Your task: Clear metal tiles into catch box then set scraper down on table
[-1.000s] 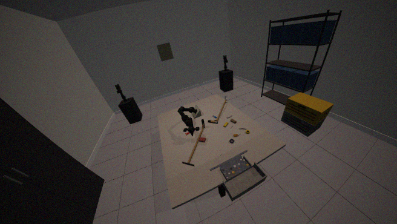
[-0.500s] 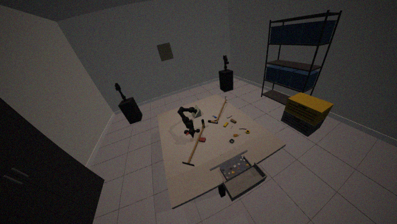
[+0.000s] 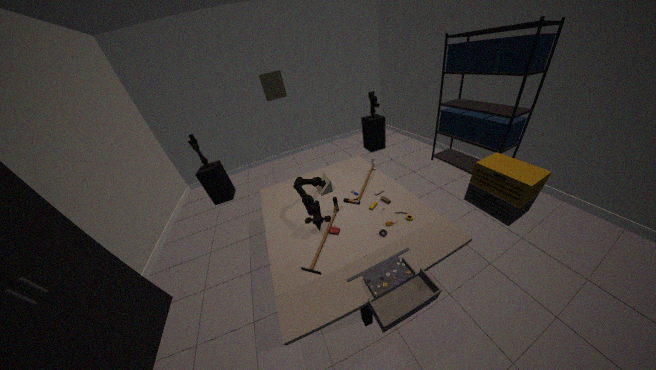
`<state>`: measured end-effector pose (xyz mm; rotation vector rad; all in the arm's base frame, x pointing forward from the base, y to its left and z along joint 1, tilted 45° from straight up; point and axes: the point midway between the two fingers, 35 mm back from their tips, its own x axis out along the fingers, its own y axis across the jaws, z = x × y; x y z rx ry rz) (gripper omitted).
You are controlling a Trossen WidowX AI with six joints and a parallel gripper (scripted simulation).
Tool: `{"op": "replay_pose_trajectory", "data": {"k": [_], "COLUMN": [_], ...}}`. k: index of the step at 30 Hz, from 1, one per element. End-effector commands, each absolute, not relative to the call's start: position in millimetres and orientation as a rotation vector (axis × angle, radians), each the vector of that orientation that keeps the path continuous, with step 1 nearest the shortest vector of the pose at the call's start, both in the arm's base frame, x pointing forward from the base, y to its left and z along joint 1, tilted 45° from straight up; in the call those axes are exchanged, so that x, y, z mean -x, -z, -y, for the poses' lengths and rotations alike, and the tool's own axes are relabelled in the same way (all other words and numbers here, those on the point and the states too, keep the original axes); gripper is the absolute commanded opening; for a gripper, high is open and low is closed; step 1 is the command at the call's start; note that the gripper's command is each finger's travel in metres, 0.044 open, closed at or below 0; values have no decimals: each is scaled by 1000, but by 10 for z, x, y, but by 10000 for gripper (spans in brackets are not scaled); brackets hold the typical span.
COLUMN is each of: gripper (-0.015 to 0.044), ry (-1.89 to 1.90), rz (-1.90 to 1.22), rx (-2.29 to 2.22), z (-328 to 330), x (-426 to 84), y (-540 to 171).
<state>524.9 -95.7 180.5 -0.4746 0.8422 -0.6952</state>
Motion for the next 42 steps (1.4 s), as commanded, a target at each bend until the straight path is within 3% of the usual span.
{"op": "replay_pose_trajectory", "data": {"k": [1,42], "gripper": [0,0], "ry": [693,694], "rz": [-850,-846], "rx": [481,485], "z": [1042,1109], "x": [-5234,-5363], "y": [-1724,-1438]}}
